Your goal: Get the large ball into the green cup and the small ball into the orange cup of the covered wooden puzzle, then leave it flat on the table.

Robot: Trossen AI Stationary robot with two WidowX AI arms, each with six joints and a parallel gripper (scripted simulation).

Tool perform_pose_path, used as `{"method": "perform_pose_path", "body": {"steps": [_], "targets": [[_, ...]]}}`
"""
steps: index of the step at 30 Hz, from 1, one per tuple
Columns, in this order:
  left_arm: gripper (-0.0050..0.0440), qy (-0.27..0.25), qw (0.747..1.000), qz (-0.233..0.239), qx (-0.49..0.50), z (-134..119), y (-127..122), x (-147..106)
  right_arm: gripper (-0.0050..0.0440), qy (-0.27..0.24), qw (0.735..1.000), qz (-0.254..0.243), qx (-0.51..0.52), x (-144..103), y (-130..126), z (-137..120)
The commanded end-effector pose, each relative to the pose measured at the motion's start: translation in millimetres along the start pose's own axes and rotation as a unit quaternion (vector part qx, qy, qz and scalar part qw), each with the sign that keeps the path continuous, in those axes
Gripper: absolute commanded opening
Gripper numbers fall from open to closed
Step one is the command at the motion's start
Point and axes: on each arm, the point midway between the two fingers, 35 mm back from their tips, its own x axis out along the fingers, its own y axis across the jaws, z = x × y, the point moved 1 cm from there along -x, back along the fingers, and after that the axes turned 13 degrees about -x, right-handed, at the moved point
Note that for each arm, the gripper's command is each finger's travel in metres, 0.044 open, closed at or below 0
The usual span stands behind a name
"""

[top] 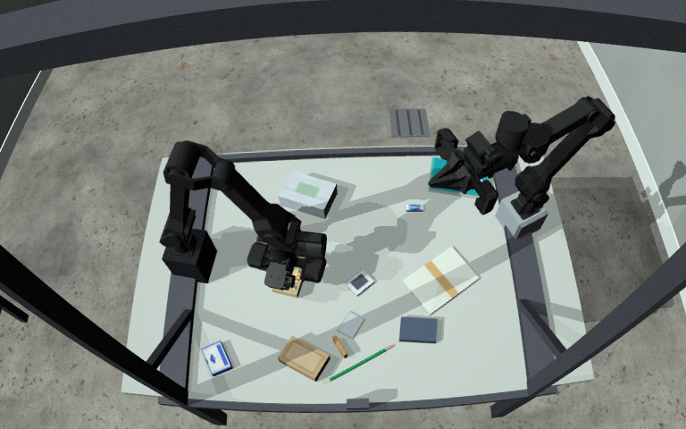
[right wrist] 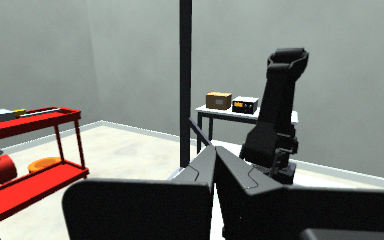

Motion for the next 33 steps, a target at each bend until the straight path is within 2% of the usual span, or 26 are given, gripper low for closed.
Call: {"method": "perform_pose_path", "body": {"steps": [1, 13, 16, 17, 18, 33], "targets": [[-0.0050, 0.000, 1.000, 0.005, 0.001, 0.9, 2.3, 1.3, -0.0050, -0.009, 1.000, -0.002, 0.000, -1.1, -1.7, 7.6], [-0.0050, 0.000, 1.000, 0.003, 0.001, 0.8, 1.1, 7.5, -0.0050, -0.009, 1.000, -0.002, 0.000, -1.1, -1.7, 7.6], [-0.0050, -0.001, 1.000, 0.014, 0.001, 1.5, 7.2, 2.2, -0.0050, -0.009, 1.000, -0.002, 0.000, -1.1, -1.7, 7.6], [-0.0050, 0.000, 1.000, 0.004, 0.001, 0.9, 2.1, 8.2, -0.0050, -0.009, 1.000, -0.002, 0.000, -1.1, -1.7, 7.6], [0.0388, -0.002, 1.000, 0.020, 0.001, 1.8, 9.8, -1.0, -0.0050, -0.009, 1.000, -0.002, 0.000, -1.1, -1.7, 7.6], [0.0388, -0.002, 1.000, 0.020, 0.001, 1.8, 9.5, -1.0, -0.0050, -0.009, 1.000, -0.002, 0.000, -1.1, -1.7, 7.6]]}}
